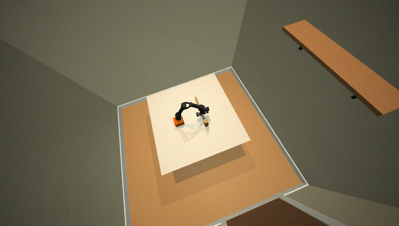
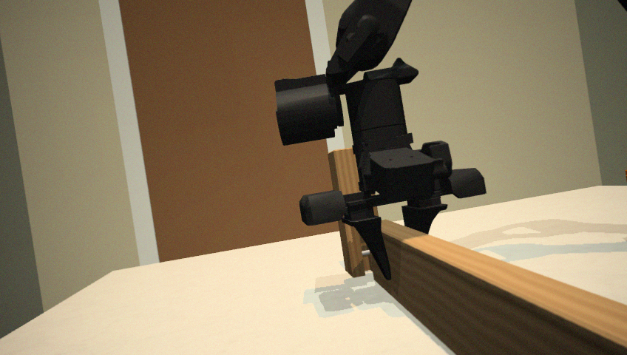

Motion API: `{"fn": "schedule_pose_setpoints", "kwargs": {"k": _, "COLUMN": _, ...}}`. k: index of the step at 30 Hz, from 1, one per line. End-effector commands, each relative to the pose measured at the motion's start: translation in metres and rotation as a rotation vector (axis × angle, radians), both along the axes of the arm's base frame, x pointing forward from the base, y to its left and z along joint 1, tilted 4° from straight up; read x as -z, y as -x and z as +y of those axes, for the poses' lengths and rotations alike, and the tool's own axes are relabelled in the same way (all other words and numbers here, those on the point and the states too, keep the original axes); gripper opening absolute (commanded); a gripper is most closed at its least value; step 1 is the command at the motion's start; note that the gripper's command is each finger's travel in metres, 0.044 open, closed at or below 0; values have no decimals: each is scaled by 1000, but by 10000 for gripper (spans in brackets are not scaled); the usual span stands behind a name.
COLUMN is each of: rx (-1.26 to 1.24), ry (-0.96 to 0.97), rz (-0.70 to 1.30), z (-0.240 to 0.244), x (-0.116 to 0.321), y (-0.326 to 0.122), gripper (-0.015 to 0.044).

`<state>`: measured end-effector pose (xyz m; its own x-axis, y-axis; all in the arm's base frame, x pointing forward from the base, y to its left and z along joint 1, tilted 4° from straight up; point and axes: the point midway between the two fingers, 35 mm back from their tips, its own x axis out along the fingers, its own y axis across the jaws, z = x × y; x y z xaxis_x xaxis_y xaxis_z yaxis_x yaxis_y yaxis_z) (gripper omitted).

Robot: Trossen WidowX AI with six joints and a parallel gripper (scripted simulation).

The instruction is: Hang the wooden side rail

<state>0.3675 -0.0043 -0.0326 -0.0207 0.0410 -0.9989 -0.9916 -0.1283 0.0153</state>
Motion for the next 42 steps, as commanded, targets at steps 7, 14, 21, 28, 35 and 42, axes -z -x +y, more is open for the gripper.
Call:
{"fn": "schedule_pose_setpoints", "kwargs": {"k": 7, "rx": -5, "ry": -2, "rz": -6, "z": 0, "x": -5, "y": -1, "gripper": 0}}
{"fn": "schedule_pose_setpoints", "kwargs": {"k": 14, "rx": -5, "ry": -2, "rz": -6, "z": 0, "x": -6, "y": -1, "gripper": 0}}
{"fn": "schedule_pose_setpoints", "kwargs": {"k": 21, "rx": -5, "ry": -2, "rz": -6, "z": 0, "x": -7, "y": -1, "gripper": 0}}
{"fn": "schedule_pose_setpoints", "kwargs": {"k": 28, "rx": -5, "ry": -2, "rz": -6, "z": 0, "x": -8, "y": -1, "gripper": 0}}
{"fn": "schedule_pose_setpoints", "kwargs": {"k": 35, "rx": -5, "ry": -2, "rz": -6, "z": 0, "x": -9, "y": -1, "gripper": 0}}
{"fn": "schedule_pose_setpoints", "kwargs": {"k": 42, "rx": -5, "ry": -2, "rz": -6, "z": 0, "x": -11, "y": -1, "gripper": 0}}
